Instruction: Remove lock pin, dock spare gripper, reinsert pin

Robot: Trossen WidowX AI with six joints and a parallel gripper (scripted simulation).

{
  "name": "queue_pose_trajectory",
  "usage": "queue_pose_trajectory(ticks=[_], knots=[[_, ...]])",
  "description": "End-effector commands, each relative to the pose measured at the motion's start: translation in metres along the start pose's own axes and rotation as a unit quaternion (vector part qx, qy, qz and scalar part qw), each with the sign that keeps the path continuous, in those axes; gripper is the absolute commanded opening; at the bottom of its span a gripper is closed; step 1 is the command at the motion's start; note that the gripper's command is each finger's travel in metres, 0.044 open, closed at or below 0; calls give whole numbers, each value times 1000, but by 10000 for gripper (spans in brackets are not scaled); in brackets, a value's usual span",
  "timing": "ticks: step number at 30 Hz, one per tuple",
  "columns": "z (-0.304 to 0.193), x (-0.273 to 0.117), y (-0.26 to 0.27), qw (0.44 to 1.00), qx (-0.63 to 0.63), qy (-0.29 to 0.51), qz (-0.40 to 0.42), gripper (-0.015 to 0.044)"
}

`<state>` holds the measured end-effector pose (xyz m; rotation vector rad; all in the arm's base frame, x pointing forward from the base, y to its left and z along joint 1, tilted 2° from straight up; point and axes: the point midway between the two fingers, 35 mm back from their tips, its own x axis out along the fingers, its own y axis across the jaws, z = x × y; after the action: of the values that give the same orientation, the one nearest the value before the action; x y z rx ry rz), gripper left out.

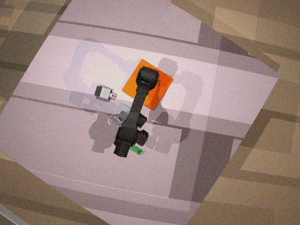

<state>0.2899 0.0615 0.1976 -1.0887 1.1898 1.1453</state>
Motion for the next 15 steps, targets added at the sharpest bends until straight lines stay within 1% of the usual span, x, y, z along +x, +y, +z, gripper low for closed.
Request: queue_pose_trajectory(ticks=[1,5,7,12,15], knots=[[-1,-1,1,1000,-27,13,3,300],[-1,4,0,1000,-27,13,3,300],[-2,17,-2,1000,-27,13,4,300],[-3,63,-3,1000,-27,14,5,300],[-3,69,-3,1000,-27,14,5,300]])
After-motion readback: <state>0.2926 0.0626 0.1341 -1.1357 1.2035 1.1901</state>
